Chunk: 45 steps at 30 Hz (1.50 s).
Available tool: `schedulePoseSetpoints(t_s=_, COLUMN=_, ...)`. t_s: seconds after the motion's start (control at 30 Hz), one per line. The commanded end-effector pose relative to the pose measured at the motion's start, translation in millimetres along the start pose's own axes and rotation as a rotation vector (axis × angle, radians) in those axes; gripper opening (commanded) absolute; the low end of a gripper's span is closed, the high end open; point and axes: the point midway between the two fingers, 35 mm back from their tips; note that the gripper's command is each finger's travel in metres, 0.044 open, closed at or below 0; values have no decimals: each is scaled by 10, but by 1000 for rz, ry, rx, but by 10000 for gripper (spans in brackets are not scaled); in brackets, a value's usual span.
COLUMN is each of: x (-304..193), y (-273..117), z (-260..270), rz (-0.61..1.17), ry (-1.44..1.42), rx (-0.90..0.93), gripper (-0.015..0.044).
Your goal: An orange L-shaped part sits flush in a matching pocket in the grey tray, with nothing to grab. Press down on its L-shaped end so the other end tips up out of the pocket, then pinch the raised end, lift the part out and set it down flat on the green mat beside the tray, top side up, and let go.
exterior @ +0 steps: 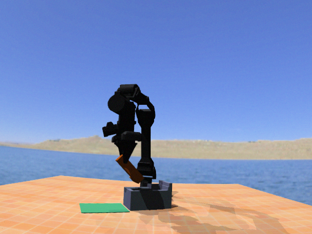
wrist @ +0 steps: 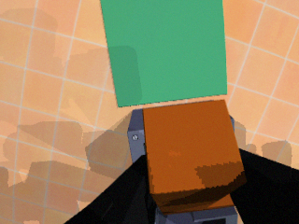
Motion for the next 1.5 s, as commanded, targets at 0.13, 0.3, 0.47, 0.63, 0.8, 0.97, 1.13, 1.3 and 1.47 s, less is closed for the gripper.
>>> schedulePoseSetpoints(t_s=0.13, x=368, y=-15, z=-30, rz=-7, ry=-2, rx=0, gripper=0)
schedulePoseSetpoints(t_s=0.3, x=598, y=-20, z=-49, rz=-9, ry=-2, rx=0, gripper=0)
schedulePoseSetpoints(t_s=0.47, x=782, y=-23, z=-68, rz=-10, ry=-1, rx=0, gripper=0)
schedulePoseSetpoints(t_s=0.63, x=831, y=-20, z=-75, rz=-11, ry=-1, rx=0, gripper=0)
schedulePoseSetpoints(t_s=0.8, x=833, y=28, z=-74, rz=-11, ry=-1, rx=0, gripper=0)
schedulePoseSetpoints(t_s=0.97, x=835, y=107, z=-73, rz=-11, ry=-1, rx=0, gripper=0)
schedulePoseSetpoints(t_s=1.13, x=837, y=184, z=-72, rz=-11, ry=-1, rx=0, gripper=0)
schedulePoseSetpoints(t_s=1.3, x=838, y=262, z=-72, rz=-11, ry=-1, rx=0, gripper=0)
schedulePoseSetpoints(t_s=1.47, x=839, y=338, z=-72, rz=-11, ry=-1, rx=0, gripper=0)
Point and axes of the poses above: the point midway between the two fingers, 35 mm back from their tips, its own y axis out along the fingers, its own z axis across the jaws, x = y × z
